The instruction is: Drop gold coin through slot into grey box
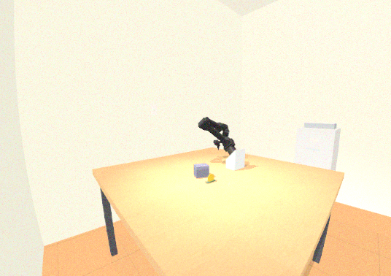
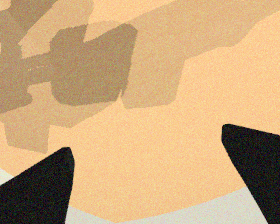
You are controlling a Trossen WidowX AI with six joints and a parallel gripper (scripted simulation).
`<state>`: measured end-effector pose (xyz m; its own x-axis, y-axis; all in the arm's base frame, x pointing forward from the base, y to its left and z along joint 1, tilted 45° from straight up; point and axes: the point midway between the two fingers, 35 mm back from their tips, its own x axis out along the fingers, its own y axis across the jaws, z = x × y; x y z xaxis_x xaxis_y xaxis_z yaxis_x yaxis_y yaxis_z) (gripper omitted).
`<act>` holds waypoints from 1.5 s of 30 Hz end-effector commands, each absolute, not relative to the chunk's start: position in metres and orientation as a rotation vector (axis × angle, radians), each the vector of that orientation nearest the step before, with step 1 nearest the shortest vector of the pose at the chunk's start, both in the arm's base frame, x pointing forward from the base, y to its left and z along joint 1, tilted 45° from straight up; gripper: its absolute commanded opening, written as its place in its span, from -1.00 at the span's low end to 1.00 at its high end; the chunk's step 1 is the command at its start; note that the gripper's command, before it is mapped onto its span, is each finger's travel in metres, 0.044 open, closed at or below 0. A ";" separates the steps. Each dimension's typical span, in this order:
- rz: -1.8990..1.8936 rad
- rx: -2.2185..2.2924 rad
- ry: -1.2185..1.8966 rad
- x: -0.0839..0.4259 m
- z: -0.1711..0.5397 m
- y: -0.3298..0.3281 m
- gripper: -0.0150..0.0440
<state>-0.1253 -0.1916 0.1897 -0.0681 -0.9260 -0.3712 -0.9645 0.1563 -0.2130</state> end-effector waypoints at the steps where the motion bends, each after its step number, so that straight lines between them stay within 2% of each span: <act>1: 0.131 -1.800 2.023 -0.126 0.190 -0.192 0.78; 9: 0.560 -2.109 1.937 -0.102 0.200 -0.232 0.06; 21: 1.375 -2.761 1.581 -0.009 0.228 -0.291 0.05; 32: 1.961 -3.438 0.905 0.124 0.251 -0.298 0.05; 41: 2.147 -3.684 -0.081 0.224 0.211 -0.257 0.05; 45: 2.253 -3.669 -0.647 0.265 0.185 -0.225 0.05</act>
